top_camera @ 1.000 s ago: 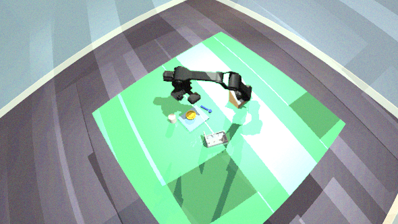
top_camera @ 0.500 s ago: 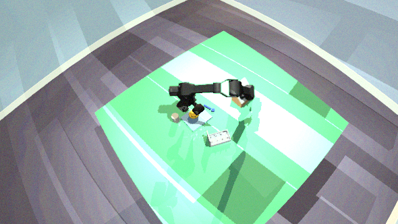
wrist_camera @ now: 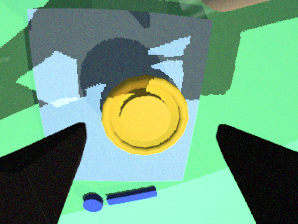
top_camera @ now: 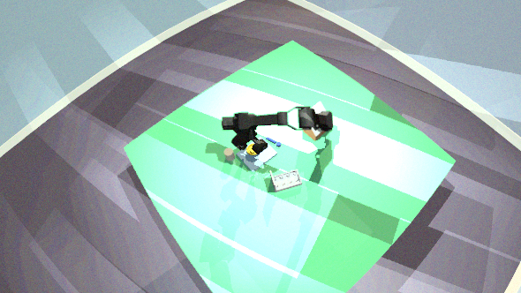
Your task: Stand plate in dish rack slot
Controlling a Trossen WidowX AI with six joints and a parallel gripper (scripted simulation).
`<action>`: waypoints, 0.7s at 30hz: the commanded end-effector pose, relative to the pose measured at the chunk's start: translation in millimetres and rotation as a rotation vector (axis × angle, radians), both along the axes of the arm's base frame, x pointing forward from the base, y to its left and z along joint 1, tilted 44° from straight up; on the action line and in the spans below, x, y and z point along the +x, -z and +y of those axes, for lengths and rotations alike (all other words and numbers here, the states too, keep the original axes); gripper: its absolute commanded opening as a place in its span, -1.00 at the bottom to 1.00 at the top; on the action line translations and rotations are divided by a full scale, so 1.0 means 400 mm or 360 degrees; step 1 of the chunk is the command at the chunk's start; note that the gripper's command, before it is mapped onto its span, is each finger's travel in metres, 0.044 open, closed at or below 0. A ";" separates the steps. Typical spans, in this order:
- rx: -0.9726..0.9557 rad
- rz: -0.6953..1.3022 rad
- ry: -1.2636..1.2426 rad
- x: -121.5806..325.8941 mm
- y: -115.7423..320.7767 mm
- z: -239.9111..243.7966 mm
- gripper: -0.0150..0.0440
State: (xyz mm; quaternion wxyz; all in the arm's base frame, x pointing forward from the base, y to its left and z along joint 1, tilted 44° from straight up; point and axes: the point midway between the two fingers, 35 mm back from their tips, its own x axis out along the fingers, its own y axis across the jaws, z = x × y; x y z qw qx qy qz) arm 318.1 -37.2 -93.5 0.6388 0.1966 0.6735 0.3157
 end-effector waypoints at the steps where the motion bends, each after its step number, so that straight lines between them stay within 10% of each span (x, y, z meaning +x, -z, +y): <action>1: 0.0013 0.0022 0.0004 -0.009 0.017 0.016 0.86; 21: 0.0016 0.0022 0.0004 -0.022 0.061 0.066 0.73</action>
